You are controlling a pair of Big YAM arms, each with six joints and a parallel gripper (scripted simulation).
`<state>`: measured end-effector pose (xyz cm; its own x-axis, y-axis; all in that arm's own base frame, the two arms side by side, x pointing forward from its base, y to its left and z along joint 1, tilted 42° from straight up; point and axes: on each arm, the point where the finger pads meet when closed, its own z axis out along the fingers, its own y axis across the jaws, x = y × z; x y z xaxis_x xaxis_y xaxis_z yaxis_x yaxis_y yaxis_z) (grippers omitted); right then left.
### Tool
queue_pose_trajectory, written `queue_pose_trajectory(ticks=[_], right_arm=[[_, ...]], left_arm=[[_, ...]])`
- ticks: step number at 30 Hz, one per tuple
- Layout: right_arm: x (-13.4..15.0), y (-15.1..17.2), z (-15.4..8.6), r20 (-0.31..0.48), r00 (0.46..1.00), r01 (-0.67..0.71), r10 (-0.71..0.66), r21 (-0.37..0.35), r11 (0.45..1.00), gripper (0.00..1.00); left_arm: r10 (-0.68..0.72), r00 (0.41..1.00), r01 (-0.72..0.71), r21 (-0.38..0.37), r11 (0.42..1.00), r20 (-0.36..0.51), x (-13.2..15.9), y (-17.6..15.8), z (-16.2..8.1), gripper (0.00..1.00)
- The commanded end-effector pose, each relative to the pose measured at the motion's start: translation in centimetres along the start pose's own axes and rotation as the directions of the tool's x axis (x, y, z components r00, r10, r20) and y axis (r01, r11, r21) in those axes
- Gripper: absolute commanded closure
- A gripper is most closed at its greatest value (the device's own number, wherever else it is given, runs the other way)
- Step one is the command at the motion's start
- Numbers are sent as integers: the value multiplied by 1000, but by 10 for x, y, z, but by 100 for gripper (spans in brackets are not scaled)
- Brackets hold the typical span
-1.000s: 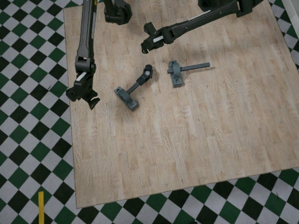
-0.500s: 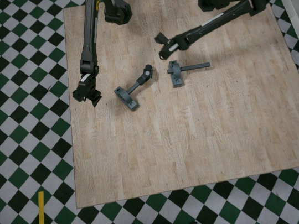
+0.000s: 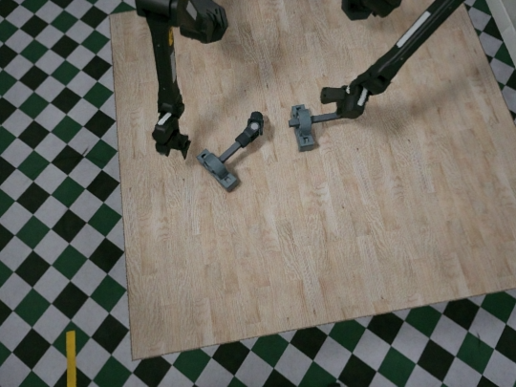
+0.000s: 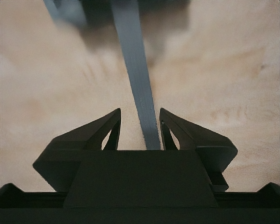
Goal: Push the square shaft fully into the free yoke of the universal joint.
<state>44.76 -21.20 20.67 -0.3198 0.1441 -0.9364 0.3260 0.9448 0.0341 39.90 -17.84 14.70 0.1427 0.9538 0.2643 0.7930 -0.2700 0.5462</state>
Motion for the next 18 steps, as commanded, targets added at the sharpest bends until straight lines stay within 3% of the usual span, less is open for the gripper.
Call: queue_pose_trajectory(ticks=[1, 4, 6, 7, 9, 12, 13, 18], right_arm=[[40, 4, 6, 38, 997, 75, -74, -36, 997, 25], [69, 52, -12, 35, 993, 117, -113, -147, 982, 25], [69, 52, -12, 35, 993, 117, -113, -147, 982, 25], [53, 64, -16, 82, 993, 103, -90, -168, 980, 25], [84, 84, -25, 35, 999, -1, 9, -222, 975, 25], [129, 133, -42, -11, 1000, 3, -7, -356, 934, 25], [128, 149, -45, 0, 1000, 12, -13, -400, 917, 25], [179, 198, -86, -44, 996, 44, -82, -551, 833, 25]], left_arm=[[-107, 994, 107, 11, 994, -36, 37, -7, -2, 53], [-151, 986, 152, 14, 988, -65, 57, -14, -1, 53], [-151, 986, 152, 14, 988, -65, 57, -14, -1, 53], [-155, 986, 155, -5, 988, -56, 55, -6, -7, 53], [-183, 979, 185, 15, 983, -91, 74, -20, 0, 53], [-201, 974, 204, 16, 979, -105, 84, -25, 0, 53], [-193, 976, 195, 6, 981, -100, 83, -18, -3, 53], [-181, 979, 182, 10, 983, -94, 77, -17, -2, 53]])
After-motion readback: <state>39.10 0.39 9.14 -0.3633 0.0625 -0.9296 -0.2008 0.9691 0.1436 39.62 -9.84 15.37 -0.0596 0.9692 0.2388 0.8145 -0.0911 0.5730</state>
